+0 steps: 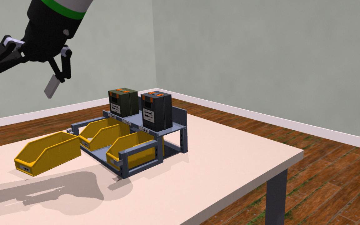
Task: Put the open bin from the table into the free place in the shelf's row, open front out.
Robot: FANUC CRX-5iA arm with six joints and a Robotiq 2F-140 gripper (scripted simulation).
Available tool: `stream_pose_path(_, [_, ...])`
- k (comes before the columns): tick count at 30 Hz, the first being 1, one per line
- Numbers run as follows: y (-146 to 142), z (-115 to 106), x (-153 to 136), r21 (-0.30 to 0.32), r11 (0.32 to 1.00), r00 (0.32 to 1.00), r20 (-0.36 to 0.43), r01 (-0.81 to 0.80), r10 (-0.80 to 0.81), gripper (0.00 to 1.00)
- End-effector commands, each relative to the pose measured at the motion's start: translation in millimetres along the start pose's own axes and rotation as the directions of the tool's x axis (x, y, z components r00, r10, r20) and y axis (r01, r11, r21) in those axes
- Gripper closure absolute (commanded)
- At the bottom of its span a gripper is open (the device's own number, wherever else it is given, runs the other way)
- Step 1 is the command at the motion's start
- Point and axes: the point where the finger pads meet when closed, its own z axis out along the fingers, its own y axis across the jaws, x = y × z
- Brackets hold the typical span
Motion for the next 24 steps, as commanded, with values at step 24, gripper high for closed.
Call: stream_pose_path(24, [-87, 101, -34, -0.283, 0.749, 0.690, -0.291, 0.599, -0.662, 0.00])
